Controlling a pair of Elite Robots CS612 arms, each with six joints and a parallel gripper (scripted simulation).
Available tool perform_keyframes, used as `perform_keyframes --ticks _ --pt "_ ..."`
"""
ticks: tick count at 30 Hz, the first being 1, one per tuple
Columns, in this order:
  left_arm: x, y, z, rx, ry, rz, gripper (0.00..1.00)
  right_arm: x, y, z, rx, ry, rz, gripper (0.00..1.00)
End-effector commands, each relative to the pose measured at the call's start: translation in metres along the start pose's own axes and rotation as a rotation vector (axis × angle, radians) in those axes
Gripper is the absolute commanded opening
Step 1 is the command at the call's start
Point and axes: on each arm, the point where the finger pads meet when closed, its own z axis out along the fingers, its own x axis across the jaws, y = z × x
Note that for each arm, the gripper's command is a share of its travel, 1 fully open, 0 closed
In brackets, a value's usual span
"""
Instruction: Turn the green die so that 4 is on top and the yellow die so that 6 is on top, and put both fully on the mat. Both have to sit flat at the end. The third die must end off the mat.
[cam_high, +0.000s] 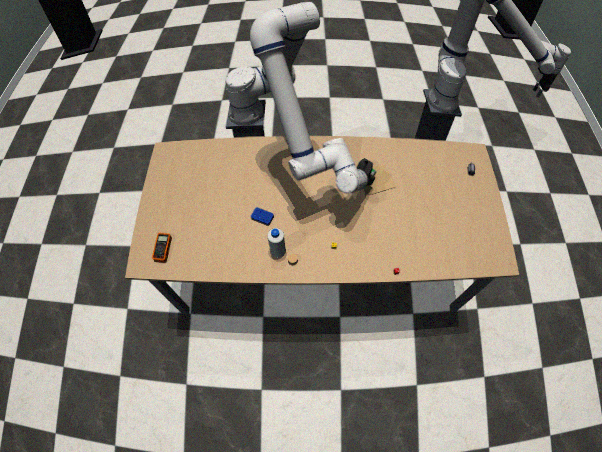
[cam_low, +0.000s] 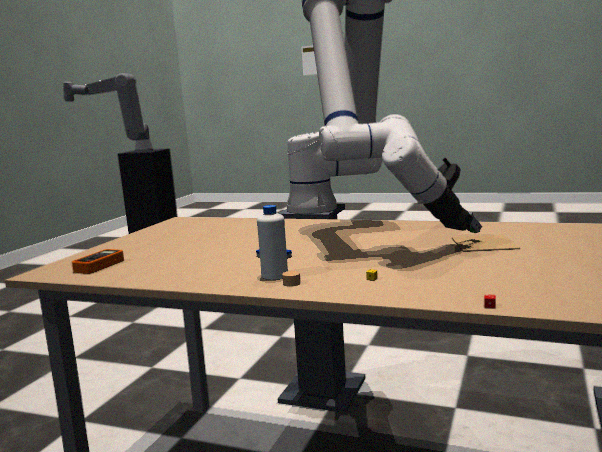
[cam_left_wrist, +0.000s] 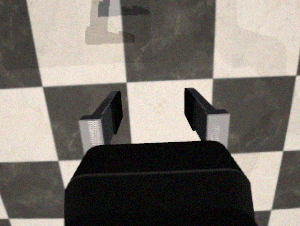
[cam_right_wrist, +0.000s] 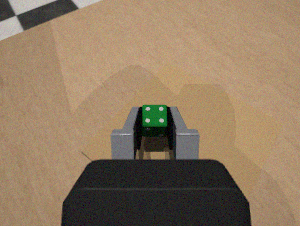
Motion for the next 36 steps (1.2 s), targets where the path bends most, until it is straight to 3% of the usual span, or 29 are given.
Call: perform_keyframes --ticks 1,36 --pt "-0.0001 0.0005 -0.0007 -0.001 0.0 0.0 1.0 0.0008 0.0029 0.0024 -0.001 0.001 -0.001 0.4" --pt "-0.0001 0.0005 -0.0007 -0.001 0.0 0.0 1.0 0.0008 0.012 0.0115 -0.001 0.001 -0.001 0.4"
